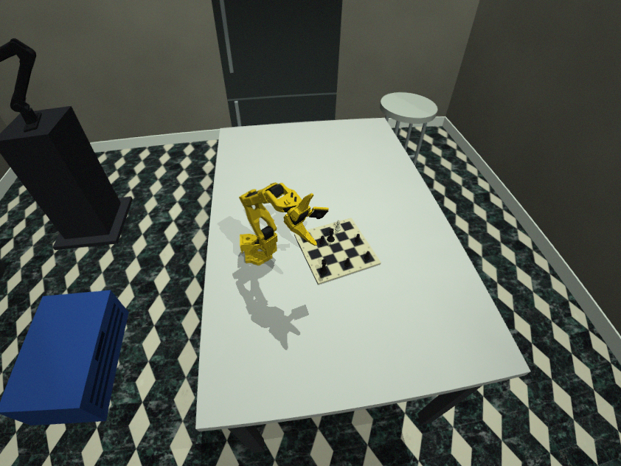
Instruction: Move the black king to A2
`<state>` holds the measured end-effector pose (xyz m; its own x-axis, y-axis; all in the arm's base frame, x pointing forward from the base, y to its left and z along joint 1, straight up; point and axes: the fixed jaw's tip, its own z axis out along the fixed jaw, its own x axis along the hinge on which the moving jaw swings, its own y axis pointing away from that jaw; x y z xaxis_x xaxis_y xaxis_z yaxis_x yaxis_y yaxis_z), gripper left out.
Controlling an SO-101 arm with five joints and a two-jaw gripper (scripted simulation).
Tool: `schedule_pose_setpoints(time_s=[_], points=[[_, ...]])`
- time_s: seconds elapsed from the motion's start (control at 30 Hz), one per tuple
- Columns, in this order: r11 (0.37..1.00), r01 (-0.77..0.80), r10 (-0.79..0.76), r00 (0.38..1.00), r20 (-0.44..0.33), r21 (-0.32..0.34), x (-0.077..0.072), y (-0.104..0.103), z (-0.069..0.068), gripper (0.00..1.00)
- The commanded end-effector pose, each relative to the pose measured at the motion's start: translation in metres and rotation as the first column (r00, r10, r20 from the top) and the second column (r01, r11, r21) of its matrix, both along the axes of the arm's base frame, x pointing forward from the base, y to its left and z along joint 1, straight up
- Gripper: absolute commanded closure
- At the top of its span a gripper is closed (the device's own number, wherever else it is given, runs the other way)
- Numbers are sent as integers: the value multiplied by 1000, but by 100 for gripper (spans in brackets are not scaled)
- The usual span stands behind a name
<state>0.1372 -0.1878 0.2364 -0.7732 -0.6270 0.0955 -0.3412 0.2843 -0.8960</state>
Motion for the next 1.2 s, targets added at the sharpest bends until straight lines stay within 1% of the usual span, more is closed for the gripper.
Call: schedule_pose_setpoints(time_s=[0.0, 0.8, 1.0, 1.17], points=[[1000, 0, 0, 1000, 3, -1, 0, 0, 1, 0], [1000, 0, 0, 1000, 8, -4, 0, 1, 2, 0], [1000, 5, -6, 999, 40, 14, 0, 6, 2, 2], [998, 14, -20, 995, 99, 63, 0, 15, 0, 5]])
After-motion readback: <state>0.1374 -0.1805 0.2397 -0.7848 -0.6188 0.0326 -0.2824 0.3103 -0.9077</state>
